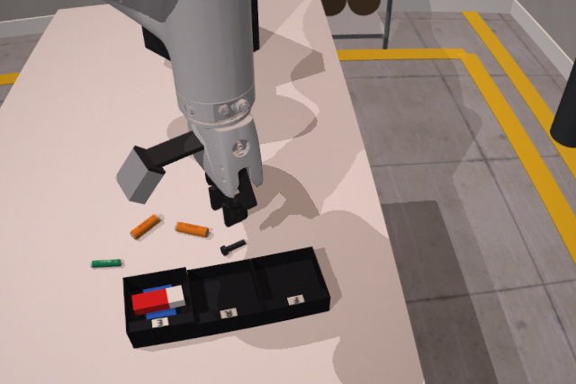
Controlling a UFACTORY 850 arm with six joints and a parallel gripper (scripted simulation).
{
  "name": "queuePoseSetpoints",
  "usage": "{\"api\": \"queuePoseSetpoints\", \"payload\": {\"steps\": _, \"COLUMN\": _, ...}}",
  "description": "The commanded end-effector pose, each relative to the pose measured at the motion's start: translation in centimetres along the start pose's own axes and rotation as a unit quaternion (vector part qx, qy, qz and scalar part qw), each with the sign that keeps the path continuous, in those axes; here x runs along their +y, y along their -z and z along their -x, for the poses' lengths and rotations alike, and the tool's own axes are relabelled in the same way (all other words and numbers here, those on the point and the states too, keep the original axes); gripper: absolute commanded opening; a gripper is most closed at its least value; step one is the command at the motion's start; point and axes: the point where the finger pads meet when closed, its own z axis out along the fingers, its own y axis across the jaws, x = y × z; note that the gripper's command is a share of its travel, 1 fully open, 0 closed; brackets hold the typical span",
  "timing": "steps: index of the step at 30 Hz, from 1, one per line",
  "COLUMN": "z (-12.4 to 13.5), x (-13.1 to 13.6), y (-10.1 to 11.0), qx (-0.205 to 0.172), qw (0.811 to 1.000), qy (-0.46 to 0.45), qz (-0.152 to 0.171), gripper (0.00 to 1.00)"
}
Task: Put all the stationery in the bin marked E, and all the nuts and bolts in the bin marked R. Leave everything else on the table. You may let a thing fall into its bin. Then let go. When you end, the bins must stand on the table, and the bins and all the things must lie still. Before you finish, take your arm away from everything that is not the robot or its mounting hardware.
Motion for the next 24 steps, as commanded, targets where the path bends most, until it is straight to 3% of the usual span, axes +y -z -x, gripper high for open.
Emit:
{"api": "queuePoseSetpoints", "payload": {"steps": 1, "z": 0.0, "x": -0.1, "y": 0.0, "qx": 0.000, "qw": 1.000, "qy": 0.000, "qz": -0.001, "gripper": 0.29}}
{"api": "queuePoseSetpoints", "payload": {"steps": 20, "z": 0.0, "x": -0.1, "y": 0.0, "qx": 0.000, "qw": 1.000, "qy": 0.000, "qz": -0.001, "gripper": 0.29}}
{"api": "queuePoseSetpoints", "payload": {"steps": 24, "z": 0.0, "x": -0.1, "y": -1.2, "qx": 0.000, "qw": 1.000, "qy": 0.000, "qz": -0.001, "gripper": 0.29}}
